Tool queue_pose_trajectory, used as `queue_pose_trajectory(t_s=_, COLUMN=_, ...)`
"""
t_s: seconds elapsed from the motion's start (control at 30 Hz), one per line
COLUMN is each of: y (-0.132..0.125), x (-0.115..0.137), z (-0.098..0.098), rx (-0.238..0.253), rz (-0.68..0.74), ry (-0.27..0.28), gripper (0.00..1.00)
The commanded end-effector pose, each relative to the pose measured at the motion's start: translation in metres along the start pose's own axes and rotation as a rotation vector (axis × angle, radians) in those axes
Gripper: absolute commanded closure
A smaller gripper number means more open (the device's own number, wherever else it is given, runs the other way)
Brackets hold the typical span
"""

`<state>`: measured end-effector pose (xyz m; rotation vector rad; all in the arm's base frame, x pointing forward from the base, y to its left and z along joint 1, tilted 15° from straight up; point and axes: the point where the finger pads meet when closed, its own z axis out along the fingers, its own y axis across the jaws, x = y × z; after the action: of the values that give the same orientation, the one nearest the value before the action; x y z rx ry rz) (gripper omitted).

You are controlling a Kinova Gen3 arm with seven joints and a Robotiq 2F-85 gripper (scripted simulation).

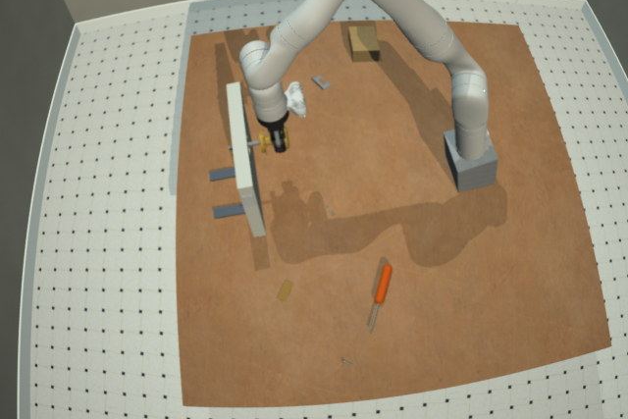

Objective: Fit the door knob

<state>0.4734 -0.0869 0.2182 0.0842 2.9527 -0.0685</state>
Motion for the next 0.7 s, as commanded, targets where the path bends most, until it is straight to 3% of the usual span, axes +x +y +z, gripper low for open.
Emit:
queue_pose_trajectory(t_s=0.0, y=0.0001, x=-0.0008, z=-0.0006, rx=0.0, rz=0.0, ry=-0.002, gripper=0.37)
queue_pose_trajectory(t_s=0.67, y=0.0001, x=-0.0052, z=-0.0009, rx=0.0, rz=0.0, ry=-0.002, gripper=0.37)
